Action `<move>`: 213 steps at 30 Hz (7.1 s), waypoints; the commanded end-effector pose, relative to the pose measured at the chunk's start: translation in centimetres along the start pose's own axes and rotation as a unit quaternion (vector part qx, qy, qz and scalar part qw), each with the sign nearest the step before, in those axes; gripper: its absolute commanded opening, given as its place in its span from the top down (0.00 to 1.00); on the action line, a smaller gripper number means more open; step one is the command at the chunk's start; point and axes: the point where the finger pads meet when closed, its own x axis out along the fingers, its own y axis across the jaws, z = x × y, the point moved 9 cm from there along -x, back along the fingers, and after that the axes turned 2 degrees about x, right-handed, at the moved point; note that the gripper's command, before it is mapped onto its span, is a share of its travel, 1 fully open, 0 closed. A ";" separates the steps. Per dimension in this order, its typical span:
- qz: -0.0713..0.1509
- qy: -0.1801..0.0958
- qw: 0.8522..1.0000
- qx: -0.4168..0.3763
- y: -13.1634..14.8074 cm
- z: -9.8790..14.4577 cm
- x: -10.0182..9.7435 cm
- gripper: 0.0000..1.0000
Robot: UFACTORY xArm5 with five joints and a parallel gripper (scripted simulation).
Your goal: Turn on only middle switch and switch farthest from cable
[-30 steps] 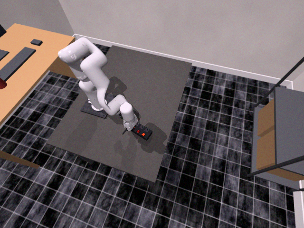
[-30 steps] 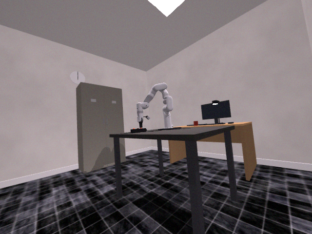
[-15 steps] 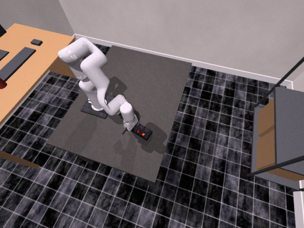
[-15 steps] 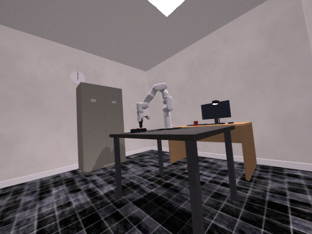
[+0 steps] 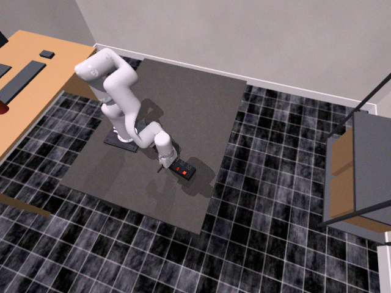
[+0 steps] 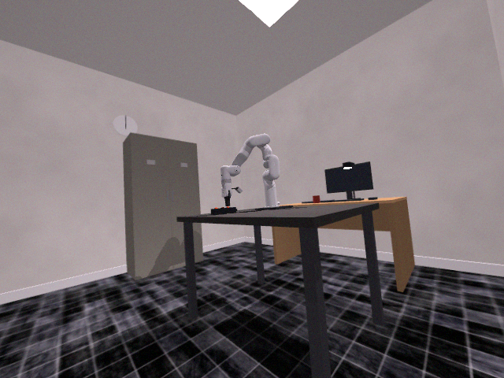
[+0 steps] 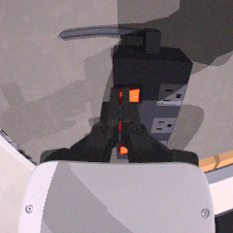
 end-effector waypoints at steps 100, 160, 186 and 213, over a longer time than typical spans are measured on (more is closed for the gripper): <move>0.000 -0.002 1.000 0.000 0.0 0.1 -3.1 1.00; 0.000 -0.002 1.000 0.000 1.9 4.6 -4.4 1.00; 0.000 -0.002 1.000 0.000 1.8 4.6 -2.4 1.00; 0.000 -0.002 1.000 0.000 1.8 4.6 -0.2 1.00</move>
